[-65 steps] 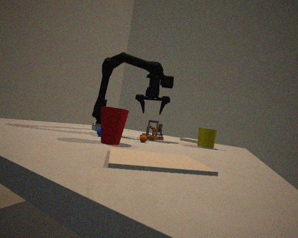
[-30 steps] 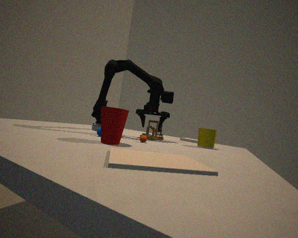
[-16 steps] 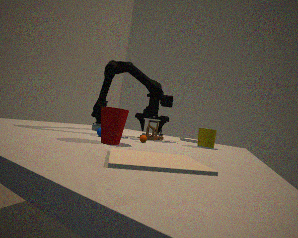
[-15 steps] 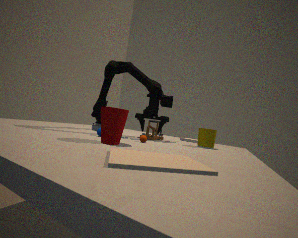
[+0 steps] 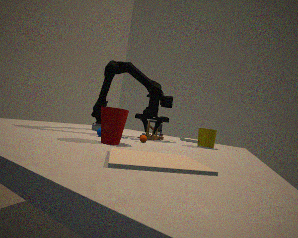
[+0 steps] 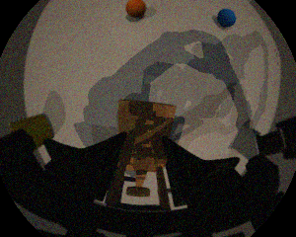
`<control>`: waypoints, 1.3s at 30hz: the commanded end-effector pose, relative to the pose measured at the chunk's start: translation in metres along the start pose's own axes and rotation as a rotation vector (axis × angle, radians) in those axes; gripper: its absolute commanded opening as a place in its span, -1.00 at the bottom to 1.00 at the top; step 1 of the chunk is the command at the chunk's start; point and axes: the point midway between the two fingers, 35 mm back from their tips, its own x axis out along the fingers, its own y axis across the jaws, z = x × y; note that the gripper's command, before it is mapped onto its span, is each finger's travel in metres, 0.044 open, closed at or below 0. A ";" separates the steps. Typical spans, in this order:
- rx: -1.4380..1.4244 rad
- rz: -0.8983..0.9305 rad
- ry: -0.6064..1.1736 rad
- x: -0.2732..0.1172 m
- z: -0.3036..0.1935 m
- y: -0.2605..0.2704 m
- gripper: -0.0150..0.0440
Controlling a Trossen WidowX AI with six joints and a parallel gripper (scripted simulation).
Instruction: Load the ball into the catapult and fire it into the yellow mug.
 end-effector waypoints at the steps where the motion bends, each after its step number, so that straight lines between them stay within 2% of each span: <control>1: 0.001 0.002 0.000 -0.001 0.000 0.000 -0.07; 3: 0.001 0.002 0.000 -0.001 0.000 0.000 -0.11; 4: 0.001 0.002 0.001 -0.003 0.000 0.001 -0.20; 7: 0.000 0.000 0.002 -0.039 -0.001 0.001 -0.47; 8: 0.000 0.000 0.002 -0.047 -0.001 0.000 -0.49; 13: -0.022 0.000 0.002 -0.050 -0.001 0.000 -0.49; 35: -0.761 0.002 -0.003 -0.047 -0.009 0.001 -0.49; 39: -0.811 0.002 -0.003 -0.047 -0.013 0.006 -0.49</control>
